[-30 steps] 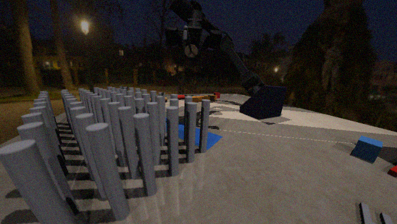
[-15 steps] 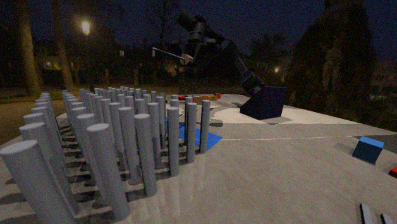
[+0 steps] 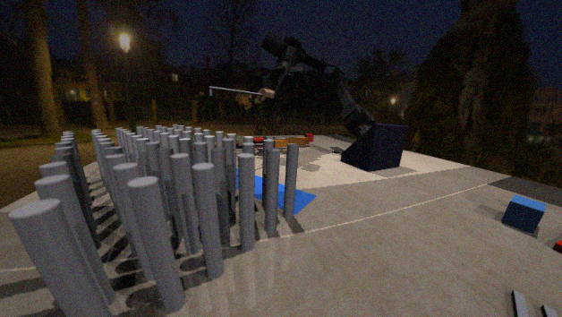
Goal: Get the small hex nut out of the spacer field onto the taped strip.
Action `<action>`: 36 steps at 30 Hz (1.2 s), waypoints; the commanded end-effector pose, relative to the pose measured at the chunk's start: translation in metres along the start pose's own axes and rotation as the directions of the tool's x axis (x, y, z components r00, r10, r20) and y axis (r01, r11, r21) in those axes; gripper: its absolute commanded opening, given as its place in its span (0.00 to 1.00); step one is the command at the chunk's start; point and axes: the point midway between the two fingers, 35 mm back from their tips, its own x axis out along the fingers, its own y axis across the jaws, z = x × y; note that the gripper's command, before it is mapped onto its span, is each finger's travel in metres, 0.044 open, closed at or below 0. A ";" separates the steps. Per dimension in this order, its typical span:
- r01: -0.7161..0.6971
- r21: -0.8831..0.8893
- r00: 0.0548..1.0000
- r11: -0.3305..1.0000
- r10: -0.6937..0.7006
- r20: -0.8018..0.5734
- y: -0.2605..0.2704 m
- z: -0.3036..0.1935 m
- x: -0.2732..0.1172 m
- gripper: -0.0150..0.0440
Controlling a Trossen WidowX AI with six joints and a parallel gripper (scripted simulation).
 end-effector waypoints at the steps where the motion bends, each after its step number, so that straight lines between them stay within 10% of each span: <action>1: -0.012 0.019 1.000 1.000 0.012 -0.001 0.000 0.004 0.000 0.25; 36: -0.023 0.014 1.000 1.000 0.023 -0.004 0.002 0.091 0.126 0.25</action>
